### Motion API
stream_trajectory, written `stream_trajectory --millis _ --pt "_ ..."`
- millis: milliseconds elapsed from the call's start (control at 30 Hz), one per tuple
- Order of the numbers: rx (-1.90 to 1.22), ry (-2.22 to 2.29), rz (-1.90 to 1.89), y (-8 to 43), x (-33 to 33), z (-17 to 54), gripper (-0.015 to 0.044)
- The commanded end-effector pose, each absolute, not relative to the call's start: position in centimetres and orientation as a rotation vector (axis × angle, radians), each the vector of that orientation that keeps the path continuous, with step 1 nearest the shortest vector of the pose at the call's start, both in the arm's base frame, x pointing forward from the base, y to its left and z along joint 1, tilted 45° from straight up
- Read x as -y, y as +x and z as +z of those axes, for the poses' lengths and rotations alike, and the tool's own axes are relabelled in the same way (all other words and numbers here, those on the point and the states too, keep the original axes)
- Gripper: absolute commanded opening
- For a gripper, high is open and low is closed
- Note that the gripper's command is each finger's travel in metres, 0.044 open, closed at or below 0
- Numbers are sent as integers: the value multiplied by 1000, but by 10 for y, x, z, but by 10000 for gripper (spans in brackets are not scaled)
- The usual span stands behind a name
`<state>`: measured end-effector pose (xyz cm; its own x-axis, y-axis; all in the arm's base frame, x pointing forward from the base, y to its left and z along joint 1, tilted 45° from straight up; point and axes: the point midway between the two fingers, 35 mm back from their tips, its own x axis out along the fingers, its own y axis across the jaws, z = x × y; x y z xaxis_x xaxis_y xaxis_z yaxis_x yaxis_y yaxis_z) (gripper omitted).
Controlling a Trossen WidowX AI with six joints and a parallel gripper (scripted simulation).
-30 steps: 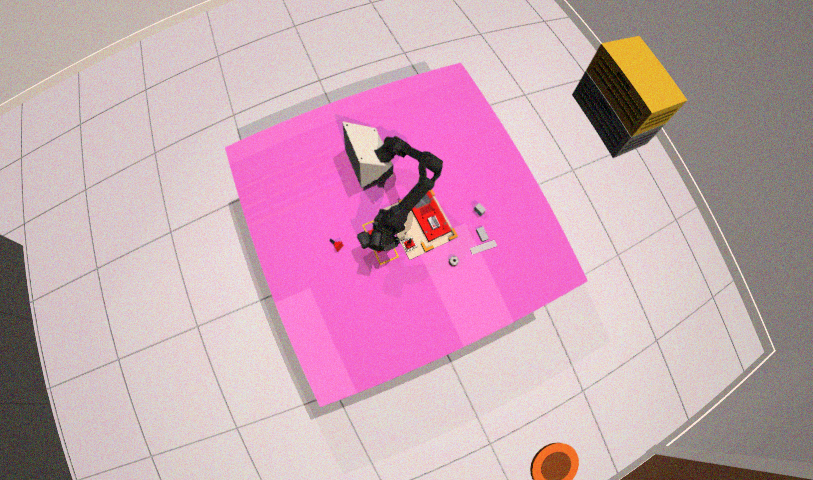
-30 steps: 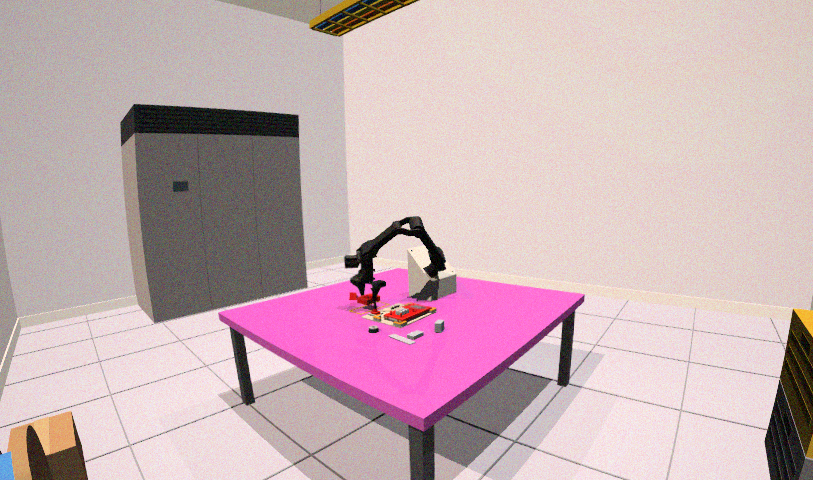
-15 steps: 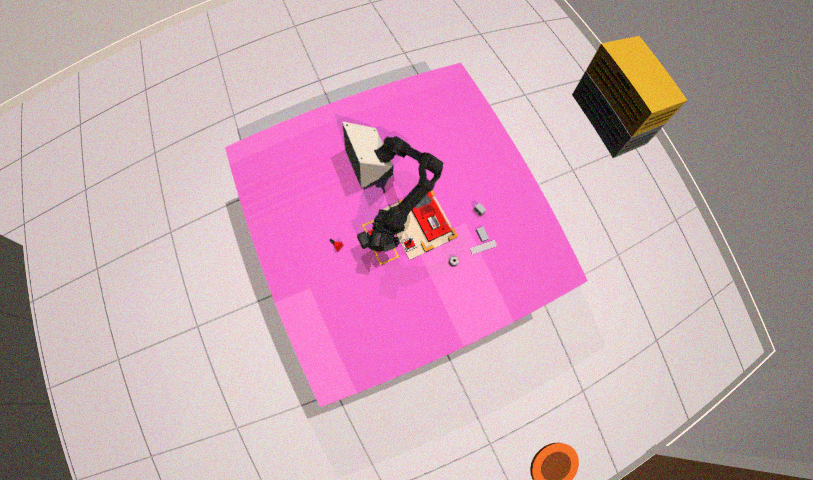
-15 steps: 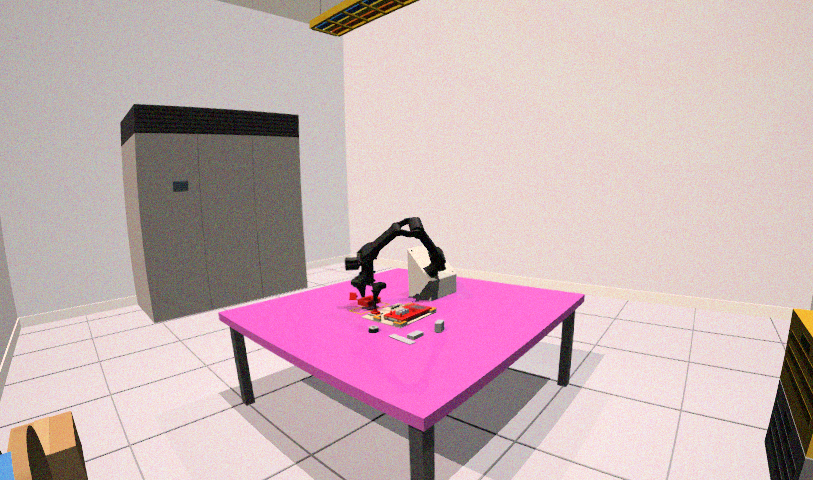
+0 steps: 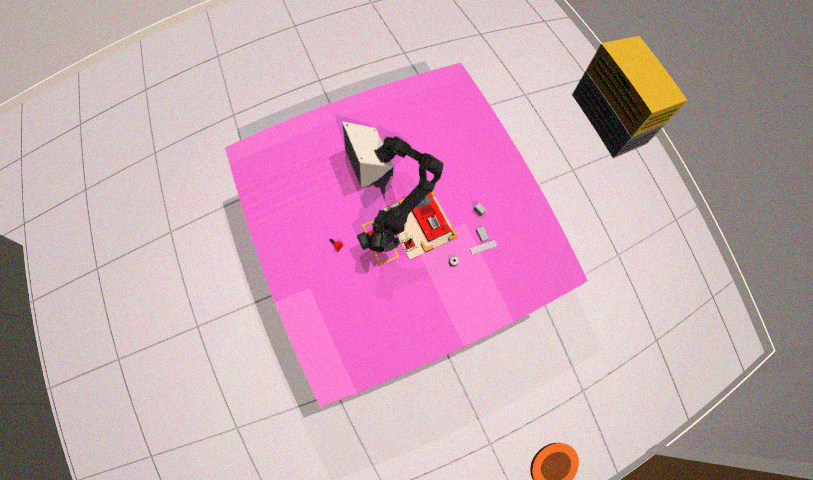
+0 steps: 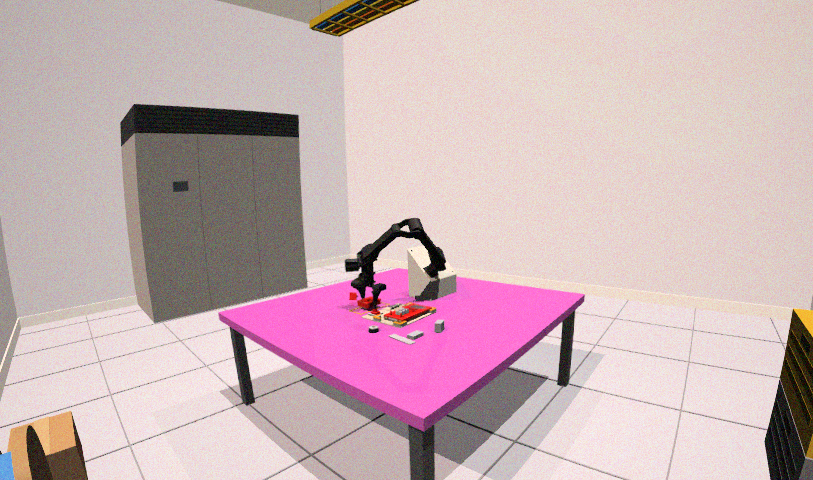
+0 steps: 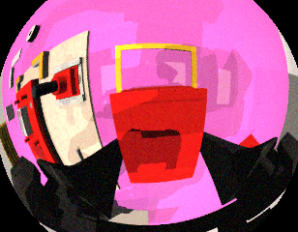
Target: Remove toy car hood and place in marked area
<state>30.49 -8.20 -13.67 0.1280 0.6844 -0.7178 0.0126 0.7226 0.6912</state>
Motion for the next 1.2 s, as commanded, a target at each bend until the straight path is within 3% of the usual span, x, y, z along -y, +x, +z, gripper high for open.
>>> stream_trajectory --millis 0,833,1167 --pt "-1374 643 538 304 79 -139 0" --pt "-1374 643 539 305 71 -147 0" --pt "-1371 633 540 306 73 -146 263"
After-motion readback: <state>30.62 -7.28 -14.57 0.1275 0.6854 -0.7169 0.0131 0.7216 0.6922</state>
